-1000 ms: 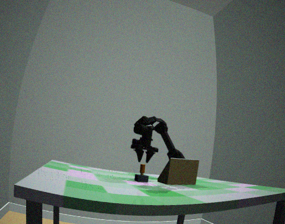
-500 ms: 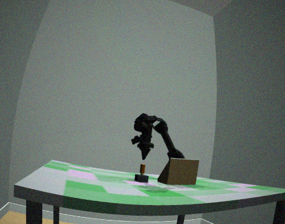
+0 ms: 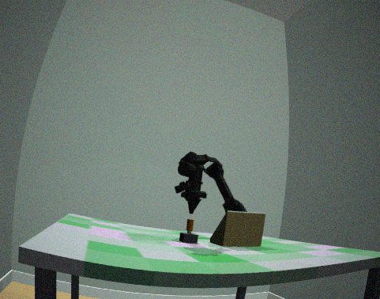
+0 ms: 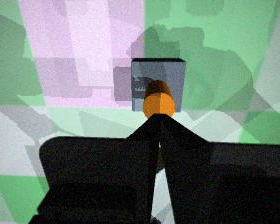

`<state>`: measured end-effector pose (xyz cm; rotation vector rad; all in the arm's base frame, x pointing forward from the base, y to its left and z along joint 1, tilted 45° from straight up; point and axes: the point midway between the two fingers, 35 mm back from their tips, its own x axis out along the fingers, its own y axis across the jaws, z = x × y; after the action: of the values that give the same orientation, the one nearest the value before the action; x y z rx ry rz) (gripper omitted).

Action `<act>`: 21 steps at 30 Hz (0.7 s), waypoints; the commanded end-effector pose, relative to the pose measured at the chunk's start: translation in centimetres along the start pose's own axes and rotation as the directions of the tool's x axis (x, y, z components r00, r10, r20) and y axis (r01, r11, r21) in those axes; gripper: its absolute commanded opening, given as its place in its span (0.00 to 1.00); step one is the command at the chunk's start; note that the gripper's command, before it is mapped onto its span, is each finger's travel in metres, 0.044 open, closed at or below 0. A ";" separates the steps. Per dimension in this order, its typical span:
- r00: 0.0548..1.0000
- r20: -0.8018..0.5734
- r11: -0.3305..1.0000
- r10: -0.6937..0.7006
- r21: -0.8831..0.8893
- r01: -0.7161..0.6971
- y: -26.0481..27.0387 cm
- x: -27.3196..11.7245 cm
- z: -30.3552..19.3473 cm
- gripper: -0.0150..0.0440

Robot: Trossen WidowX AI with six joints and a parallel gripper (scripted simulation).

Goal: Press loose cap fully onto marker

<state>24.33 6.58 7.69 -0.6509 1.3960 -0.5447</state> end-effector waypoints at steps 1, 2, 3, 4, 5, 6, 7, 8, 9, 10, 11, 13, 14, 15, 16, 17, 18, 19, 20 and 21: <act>1.000 -0.007 1.000 -0.005 -0.005 0.005 -0.1 0.8 -0.2 0.25; 1.000 -0.007 1.000 -0.005 -0.005 0.005 -0.1 0.9 -0.2 0.25; 1.000 -0.007 1.000 -0.005 -0.005 0.005 -0.1 1.1 -0.2 0.25; 1.000 -0.007 1.000 -0.005 -0.005 0.005 -0.1 1.3 -0.2 0.25; 1.000 -0.007 1.000 -0.005 -0.005 0.005 -0.1 1.4 -0.2 0.25; 1.000 -0.007 1.000 -0.005 -0.005 0.005 -0.1 1.6 -0.2 0.25; 1.000 -0.007 1.000 -0.005 -0.005 0.005 -0.1 1.7 -0.2 0.25; 1.000 -0.007 1.000 -0.005 -0.005 0.005 -0.1 1.9 -0.2 0.25; 1.000 -0.007 1.000 -0.005 -0.005 0.005 -0.1 2.1 -0.2 0.25; 1.000 -0.007 1.000 -0.005 -0.005 0.005 -0.1 2.2 -0.2 0.25; 1.000 -0.007 1.000 -0.005 -0.005 0.005 -0.1 2.4 -0.2 0.25; 1.000 -0.007 1.000 -0.006 -0.005 0.006 -0.1 2.7 -0.2 0.25; 1.000 -0.007 1.000 -0.006 -0.005 0.006 -0.1 2.8 -0.2 0.25; 1.000 -0.007 1.000 -0.006 -0.005 0.006 -0.1 3.0 -0.2 0.25; 1.000 -0.007 1.000 -0.006 -0.005 0.006 -0.1 3.2 -0.2 0.25; 1.000 -0.007 1.000 -0.006 -0.005 0.006 -0.1 3.3 -0.2 0.25; 1.000 -0.007 1.000 -0.006 -0.005 0.006 -0.1 3.4 -0.2 0.25; 1.000 -0.007 1.000 -0.006 -0.005 0.006 -0.1 3.5 -0.2 0.25; 1.000 -0.007 1.000 -0.006 -0.005 0.006 -0.1 3.6 -0.2 0.25; 1.000 -0.001 1.000 0.002 -0.002 -0.002 0.1 3.0 0.0 0.25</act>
<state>24.64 4.50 5.48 -0.6504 1.3980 -0.5428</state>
